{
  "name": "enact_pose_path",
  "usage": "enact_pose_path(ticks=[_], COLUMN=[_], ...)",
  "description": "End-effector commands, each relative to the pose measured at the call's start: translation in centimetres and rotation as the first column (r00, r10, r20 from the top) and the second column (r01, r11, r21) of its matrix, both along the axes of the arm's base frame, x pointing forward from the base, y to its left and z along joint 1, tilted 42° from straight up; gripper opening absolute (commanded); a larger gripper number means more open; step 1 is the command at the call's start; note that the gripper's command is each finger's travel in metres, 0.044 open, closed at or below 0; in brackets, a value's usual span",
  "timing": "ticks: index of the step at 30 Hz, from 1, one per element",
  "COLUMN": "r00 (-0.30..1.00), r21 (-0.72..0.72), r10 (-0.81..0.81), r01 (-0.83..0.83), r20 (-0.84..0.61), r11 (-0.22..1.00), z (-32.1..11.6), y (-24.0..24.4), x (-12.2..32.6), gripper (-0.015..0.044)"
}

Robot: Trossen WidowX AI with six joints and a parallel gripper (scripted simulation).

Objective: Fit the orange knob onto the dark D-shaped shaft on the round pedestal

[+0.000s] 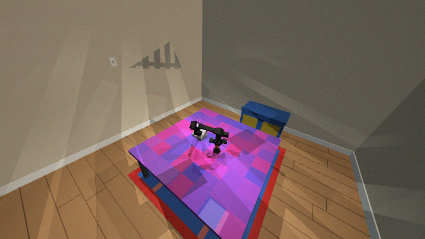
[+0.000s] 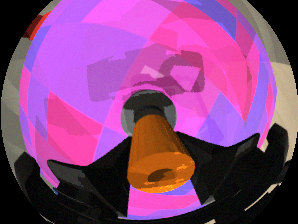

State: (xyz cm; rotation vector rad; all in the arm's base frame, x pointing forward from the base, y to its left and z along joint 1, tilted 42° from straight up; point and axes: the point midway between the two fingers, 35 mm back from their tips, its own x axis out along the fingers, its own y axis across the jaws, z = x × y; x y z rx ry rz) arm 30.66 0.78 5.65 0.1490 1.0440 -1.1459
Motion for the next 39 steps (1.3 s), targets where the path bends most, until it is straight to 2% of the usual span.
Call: enact_pose_path(ticks=[1,4,33,39], r00=[0.995,0.983,0.983,0.938], r21=[0.007,0.015,0.015,0.042], r10=[-0.074,-0.136,-0.136,-0.257], r01=[0.073,0.135,0.135,0.254], r20=[0.070,0.126,0.126,0.234], r11=[0.997,0.991,0.991,0.966], z=[0.17,0.07,0.15,0.12], y=[0.16,0.13,0.17,0.17], x=[0.09,0.13,0.11,0.14], gripper=[0.0000,0.0000,0.0000,0.0000])
